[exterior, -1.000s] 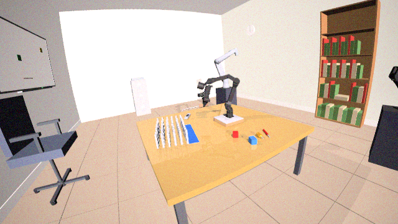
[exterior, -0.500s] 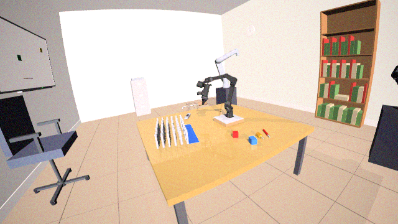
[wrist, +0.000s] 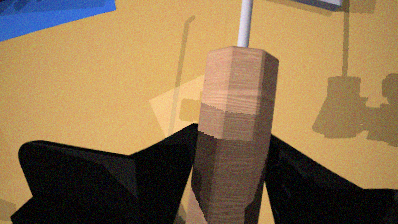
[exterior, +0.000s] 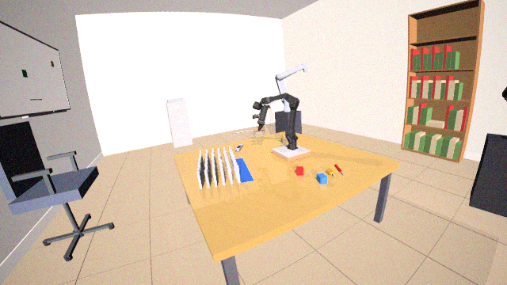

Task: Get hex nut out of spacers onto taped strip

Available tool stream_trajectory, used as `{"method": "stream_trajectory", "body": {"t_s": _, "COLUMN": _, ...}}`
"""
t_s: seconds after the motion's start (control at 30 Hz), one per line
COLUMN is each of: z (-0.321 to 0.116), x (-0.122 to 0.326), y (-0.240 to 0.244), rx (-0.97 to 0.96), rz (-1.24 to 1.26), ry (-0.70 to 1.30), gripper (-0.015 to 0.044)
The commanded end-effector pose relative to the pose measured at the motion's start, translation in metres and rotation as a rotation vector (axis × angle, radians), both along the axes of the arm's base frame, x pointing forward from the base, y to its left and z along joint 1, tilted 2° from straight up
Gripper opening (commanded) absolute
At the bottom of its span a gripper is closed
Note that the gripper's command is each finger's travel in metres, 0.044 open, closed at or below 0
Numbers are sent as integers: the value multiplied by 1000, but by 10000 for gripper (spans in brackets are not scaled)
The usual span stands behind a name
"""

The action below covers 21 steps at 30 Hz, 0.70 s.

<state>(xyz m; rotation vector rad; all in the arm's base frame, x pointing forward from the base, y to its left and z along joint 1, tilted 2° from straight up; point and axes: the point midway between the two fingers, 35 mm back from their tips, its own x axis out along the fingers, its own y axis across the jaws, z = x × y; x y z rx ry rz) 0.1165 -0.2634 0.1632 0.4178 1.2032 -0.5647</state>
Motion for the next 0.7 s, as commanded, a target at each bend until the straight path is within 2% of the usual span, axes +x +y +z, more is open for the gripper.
{"method": "stream_trajectory", "body": {"t_s": 0.0, "z": 2, "x": -16, "y": -14, "rx": -4, "rz": -20, "ry": -12, "gripper": 0}}
{"method": "stream_trajectory", "body": {"t_s": 0.67, "z": 3, "x": -108, "y": -58, "rx": -25, "rz": -132, "ry": -37, "gripper": 0}}
